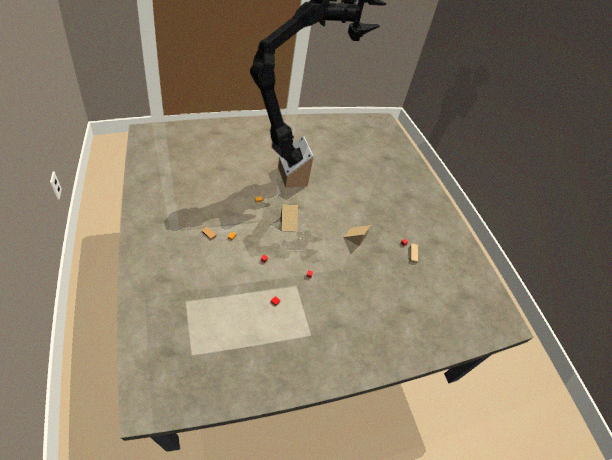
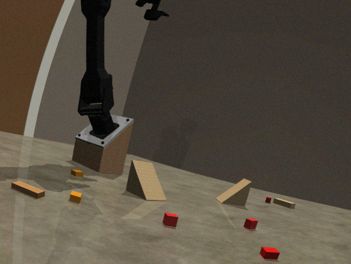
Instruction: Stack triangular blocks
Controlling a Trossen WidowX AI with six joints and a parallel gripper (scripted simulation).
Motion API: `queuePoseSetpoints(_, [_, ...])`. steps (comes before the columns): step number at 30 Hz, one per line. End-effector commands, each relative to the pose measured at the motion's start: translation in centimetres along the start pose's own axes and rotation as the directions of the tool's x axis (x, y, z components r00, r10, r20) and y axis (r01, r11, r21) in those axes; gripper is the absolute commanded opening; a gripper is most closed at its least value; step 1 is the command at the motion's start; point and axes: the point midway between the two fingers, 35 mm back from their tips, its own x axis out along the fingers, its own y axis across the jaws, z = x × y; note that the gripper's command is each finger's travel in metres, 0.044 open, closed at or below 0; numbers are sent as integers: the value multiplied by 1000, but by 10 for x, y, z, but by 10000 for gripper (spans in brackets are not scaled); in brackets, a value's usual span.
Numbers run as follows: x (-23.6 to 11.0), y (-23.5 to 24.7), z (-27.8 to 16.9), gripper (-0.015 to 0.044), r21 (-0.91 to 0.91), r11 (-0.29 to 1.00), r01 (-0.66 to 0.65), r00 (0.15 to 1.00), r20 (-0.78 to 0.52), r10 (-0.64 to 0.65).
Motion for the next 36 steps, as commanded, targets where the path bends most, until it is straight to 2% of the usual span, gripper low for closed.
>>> queuePoseSetpoints(1, [2,1,-3,426,6,1000,-4,1000,-6,4])
queuePoseSetpoints(2, [6,2,-10,440,25,1000,-16,1000,-24,17])
queuePoseSetpoints(9, [54,29,-108,440,274,954,-119,957,-226,184])
queuePoseSetpoints(16, [82,71,-213,440,564,819,-110,841,-387,379])
queuePoseSetpoints(21, [87,107,-281,440,717,696,-42,730,-454,512])
queuePoseSetpoints(26, [82,152,-350,440,825,562,58,582,-486,652])
queuePoseSetpoints(36, [41,256,-464,440,887,312,339,249,-405,880])
